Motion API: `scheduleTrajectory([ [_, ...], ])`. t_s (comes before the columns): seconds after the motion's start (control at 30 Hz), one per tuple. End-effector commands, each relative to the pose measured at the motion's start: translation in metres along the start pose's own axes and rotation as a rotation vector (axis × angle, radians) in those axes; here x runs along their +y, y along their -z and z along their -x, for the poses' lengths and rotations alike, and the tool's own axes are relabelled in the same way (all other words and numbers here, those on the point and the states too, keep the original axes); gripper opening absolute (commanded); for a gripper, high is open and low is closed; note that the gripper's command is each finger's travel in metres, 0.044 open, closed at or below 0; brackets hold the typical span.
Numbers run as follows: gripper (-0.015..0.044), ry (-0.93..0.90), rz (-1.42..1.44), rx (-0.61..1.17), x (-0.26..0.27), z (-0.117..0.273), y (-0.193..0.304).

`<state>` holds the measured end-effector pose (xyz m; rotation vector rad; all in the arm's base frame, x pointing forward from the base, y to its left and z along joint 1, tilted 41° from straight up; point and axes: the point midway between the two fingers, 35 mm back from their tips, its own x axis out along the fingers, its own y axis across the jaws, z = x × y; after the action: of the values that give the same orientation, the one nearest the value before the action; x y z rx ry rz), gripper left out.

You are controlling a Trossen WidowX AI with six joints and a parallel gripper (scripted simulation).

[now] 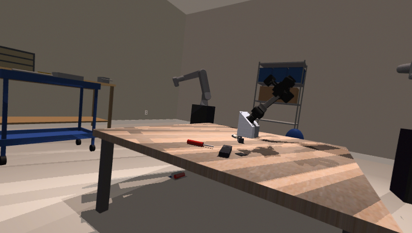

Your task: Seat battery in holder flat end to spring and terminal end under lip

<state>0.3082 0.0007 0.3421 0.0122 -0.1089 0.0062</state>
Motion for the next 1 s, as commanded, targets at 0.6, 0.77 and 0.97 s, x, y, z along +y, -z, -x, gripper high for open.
scheduleTrajectory([
  [0.6, 0.0229, -0.526, 0.449, 1.069, -0.064, 0.065, 0.315],
  [0.77, 0.0229, -0.820, 0.295, 1.179, -0.052, 0.131, 0.365],
  [0.97, 0.0229, -1.034, 0.086, 1.138, -0.027, 0.181, 0.380],
])
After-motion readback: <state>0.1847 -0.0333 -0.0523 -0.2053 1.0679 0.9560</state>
